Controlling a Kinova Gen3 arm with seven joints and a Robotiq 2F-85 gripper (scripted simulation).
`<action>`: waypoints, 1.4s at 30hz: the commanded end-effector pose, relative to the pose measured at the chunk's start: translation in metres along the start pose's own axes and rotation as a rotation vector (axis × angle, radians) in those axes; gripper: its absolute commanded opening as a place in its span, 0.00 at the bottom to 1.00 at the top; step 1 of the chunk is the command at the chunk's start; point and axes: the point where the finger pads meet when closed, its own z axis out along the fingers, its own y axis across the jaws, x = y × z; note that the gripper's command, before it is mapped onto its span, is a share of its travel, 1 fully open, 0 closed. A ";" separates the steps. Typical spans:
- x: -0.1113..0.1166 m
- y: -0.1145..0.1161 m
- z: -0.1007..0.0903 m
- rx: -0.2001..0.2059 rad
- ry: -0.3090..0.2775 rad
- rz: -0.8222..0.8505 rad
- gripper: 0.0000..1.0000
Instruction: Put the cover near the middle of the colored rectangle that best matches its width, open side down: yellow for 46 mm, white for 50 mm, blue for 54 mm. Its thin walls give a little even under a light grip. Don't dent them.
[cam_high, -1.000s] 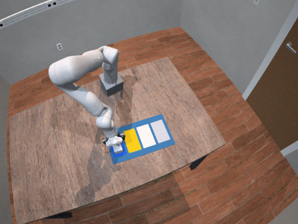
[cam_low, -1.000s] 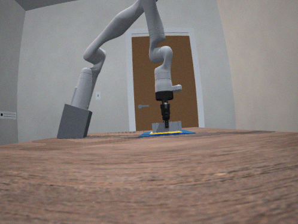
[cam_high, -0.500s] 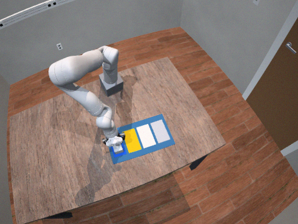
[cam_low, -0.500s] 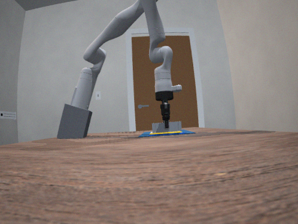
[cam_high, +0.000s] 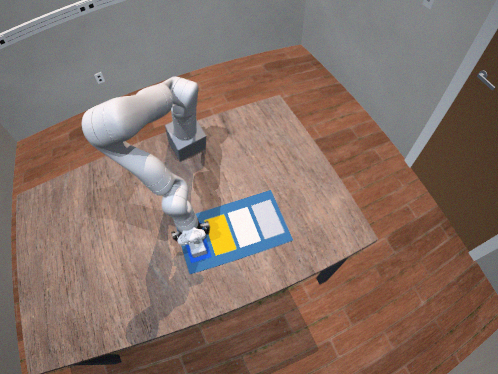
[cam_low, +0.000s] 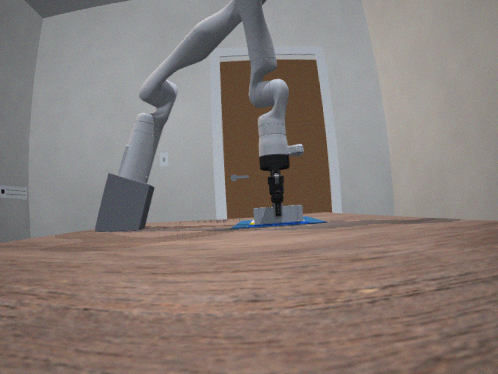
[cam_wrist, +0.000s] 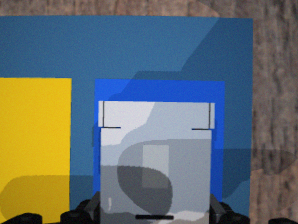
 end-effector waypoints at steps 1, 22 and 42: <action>0.000 0.000 0.002 -0.001 0.001 0.005 0.00; 0.000 0.000 0.002 -0.001 0.000 0.007 0.00; 0.001 0.003 0.002 -0.001 0.002 0.013 0.00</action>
